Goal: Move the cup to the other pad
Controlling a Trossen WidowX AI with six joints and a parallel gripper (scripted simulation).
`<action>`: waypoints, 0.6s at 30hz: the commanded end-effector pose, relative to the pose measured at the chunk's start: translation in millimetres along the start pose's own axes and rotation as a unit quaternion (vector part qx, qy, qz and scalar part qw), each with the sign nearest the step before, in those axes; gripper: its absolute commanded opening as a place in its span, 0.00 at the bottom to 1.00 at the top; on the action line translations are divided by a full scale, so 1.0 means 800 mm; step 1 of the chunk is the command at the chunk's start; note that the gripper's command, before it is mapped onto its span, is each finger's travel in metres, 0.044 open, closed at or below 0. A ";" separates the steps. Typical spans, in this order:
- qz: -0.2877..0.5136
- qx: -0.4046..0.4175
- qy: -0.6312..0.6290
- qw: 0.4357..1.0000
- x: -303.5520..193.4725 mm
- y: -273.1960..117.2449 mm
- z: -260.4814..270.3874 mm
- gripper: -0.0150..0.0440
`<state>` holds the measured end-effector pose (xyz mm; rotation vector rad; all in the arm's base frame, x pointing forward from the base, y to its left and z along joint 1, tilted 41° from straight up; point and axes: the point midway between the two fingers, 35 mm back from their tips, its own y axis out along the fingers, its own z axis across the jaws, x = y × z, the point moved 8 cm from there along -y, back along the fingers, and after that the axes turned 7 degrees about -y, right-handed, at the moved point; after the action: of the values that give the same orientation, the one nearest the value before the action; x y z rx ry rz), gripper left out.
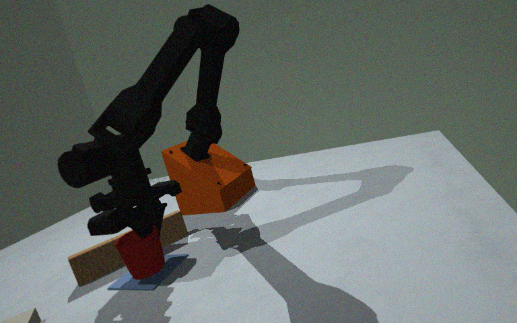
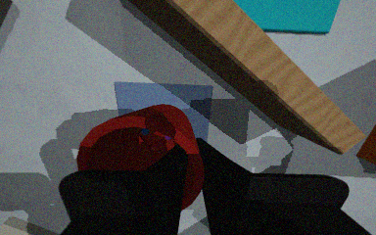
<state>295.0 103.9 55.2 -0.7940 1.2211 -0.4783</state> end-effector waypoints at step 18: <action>-0.002 0.000 0.001 1.000 0.003 -0.066 0.002 0.25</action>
<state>299.7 76.3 84.0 -0.7988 1.2301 -0.4771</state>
